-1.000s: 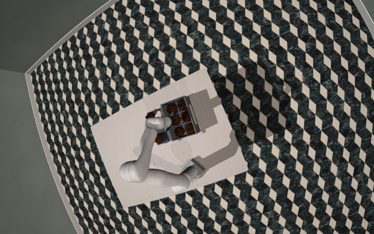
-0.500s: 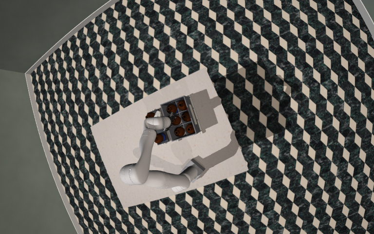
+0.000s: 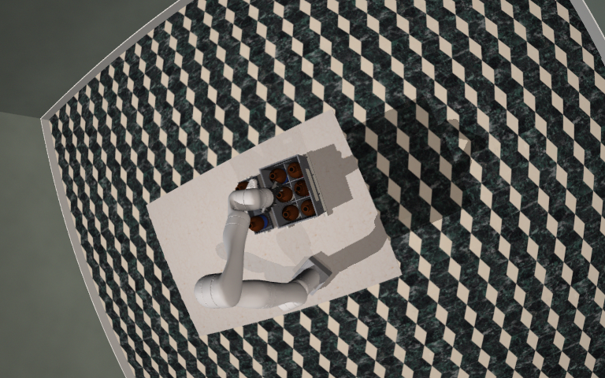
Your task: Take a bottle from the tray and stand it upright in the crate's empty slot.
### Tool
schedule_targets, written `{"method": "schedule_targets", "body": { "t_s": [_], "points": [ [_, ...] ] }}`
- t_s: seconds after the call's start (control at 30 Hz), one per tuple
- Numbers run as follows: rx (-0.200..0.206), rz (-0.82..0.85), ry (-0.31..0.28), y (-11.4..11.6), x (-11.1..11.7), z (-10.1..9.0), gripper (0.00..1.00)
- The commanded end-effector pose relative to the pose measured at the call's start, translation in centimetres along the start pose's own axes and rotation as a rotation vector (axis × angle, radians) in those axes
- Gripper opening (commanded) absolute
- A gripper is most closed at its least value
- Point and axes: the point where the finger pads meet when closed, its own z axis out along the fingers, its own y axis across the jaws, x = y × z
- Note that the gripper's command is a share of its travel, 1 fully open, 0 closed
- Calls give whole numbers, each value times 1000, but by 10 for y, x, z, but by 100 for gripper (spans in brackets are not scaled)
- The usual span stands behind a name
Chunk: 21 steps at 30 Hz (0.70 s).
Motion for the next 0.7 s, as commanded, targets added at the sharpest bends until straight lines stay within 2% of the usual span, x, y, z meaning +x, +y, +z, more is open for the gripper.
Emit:
{"method": "schedule_targets", "body": {
  "t_s": [0.0, 0.4, 0.67],
  "points": [
    [-9, -3, 13, 2, 4, -11, 64],
    [-9, -3, 13, 1, 3, -30, 64],
    [-9, -3, 13, 1, 3, -37, 64]
  ]
}}
